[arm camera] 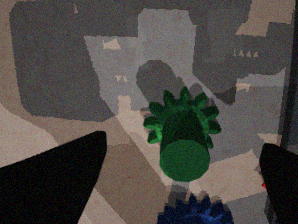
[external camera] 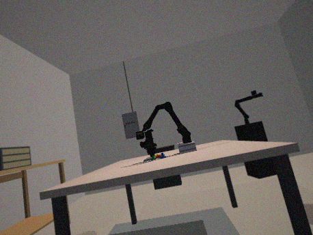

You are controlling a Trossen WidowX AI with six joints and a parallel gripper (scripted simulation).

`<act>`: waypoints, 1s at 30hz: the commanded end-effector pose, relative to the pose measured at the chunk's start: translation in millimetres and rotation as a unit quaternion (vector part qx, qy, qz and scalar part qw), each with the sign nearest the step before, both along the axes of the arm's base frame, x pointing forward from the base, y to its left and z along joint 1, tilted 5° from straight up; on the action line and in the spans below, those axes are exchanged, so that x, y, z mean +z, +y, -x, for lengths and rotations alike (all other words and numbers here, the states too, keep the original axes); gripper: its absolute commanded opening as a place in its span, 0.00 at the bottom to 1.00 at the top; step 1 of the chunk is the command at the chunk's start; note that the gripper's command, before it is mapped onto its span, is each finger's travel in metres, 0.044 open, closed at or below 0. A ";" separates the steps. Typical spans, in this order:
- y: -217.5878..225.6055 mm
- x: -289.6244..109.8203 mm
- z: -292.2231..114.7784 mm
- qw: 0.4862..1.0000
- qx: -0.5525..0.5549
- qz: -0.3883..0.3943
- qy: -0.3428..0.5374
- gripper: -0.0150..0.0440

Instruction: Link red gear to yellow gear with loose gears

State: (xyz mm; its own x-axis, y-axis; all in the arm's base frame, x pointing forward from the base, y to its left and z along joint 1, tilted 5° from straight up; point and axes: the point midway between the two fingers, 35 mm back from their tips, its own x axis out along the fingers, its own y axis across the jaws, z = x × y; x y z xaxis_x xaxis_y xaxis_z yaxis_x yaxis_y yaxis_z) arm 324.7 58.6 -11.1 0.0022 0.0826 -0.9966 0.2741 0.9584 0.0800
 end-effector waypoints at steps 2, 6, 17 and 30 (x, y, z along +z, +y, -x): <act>0.5 -0.6 0.4 1.000 -0.003 -0.001 0.001 0.64; 0.5 -0.6 0.4 1.000 -0.003 -0.001 0.001 0.47; 0.4 -0.1 0.3 1.000 -0.003 -0.001 0.001 0.25; -3.0 37.0 -5.3 1.000 -0.003 -0.001 0.000 0.25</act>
